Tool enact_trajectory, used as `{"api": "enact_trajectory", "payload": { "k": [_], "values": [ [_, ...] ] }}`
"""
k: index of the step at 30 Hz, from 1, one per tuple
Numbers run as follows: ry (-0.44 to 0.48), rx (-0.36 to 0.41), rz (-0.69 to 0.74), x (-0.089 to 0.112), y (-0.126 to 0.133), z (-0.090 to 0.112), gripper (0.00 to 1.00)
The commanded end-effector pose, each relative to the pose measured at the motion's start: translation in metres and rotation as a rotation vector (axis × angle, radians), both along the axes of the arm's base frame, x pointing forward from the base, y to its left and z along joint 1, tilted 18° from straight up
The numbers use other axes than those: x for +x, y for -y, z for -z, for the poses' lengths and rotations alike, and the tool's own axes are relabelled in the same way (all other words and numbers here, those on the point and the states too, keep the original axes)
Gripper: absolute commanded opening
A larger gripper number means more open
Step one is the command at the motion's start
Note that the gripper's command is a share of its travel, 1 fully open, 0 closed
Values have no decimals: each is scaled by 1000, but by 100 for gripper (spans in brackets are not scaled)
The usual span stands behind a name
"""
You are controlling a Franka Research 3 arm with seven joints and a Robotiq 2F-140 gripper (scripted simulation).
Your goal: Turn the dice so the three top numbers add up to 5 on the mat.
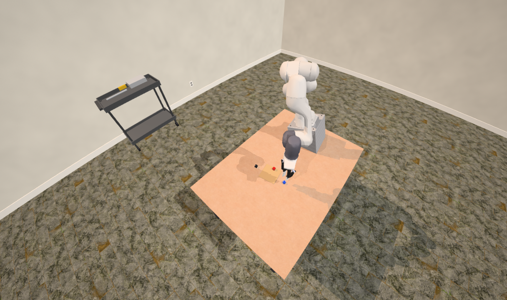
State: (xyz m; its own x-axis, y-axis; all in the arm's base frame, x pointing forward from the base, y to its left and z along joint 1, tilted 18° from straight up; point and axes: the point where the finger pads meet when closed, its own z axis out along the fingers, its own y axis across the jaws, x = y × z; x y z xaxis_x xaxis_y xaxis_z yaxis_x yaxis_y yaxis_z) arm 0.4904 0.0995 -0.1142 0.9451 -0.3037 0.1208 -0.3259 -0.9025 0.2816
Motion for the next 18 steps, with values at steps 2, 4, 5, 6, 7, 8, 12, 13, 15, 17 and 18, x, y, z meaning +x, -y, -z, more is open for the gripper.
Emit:
{"api": "enact_trajectory", "payload": {
  "k": [2, 4, 5, 6, 7, 8, 12, 13, 15, 17, 18],
  "values": [
    [0, 2, -8, 1, -1, -1, 21],
    [0, 2, -8, 1, -1, 0, 21],
    [0, 2, -8, 1, -1, 0, 21],
    [0, 2, -8, 1, -1, 0, 21],
    [0, 2, -8, 1, -1, 0, 21],
    [0, 2, -8, 1, -1, 0, 21],
    [0, 2, -8, 1, 0, 2, 21],
    [0, 2, -8, 1, 0, 2, 21],
    [0, 2, -8, 1, 0, 3, 21],
    [0, 2, -8, 1, 0, 5, 21],
    [0, 2, -8, 1, 1, 6, 21]
  ]
}}
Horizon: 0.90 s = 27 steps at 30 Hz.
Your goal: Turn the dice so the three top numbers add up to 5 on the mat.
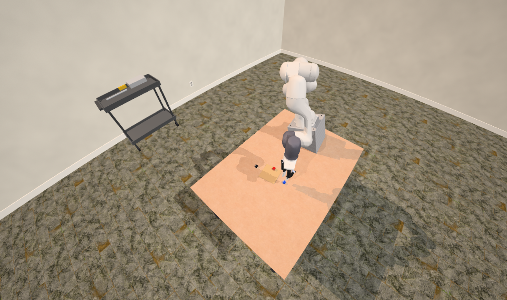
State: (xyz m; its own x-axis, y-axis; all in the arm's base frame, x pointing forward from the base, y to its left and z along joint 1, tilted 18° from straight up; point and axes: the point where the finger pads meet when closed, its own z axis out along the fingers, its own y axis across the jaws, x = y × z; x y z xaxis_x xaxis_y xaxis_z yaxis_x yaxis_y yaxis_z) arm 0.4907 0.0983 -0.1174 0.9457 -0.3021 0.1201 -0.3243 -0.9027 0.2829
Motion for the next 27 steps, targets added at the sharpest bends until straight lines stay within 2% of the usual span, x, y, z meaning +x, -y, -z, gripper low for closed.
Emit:
{"api": "enact_trajectory", "payload": {
  "k": [1, 27],
  "values": [
    [1, 3, -7, 1, 0, 3, 21],
    [1, 3, -7, 2, 11, 37, 21]
  ]
}}
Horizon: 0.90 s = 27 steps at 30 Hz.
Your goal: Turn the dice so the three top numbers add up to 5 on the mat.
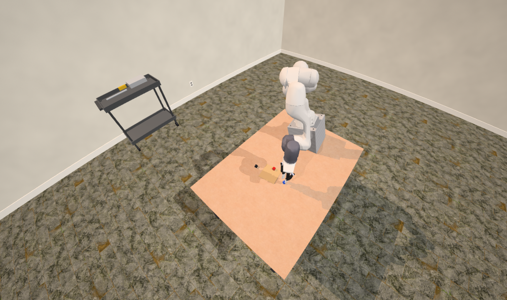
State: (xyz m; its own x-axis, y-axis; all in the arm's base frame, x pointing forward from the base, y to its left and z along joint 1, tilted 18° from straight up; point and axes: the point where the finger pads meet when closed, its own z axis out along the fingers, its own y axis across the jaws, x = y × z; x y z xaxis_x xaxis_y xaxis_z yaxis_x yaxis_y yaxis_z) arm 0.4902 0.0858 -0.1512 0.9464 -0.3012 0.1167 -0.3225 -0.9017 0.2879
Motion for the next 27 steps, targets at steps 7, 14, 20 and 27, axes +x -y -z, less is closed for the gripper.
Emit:
{"api": "enact_trajectory", "payload": {
  "k": [7, 14, 20, 27],
  "values": [
    [6, 7, -6, 3, 0, 8, 21],
    [6, 7, -6, 3, 1, 12, 21],
    [6, 7, -6, 3, 1, 12, 21],
    [6, 7, -6, 3, 1, 12, 21]
  ]
}}
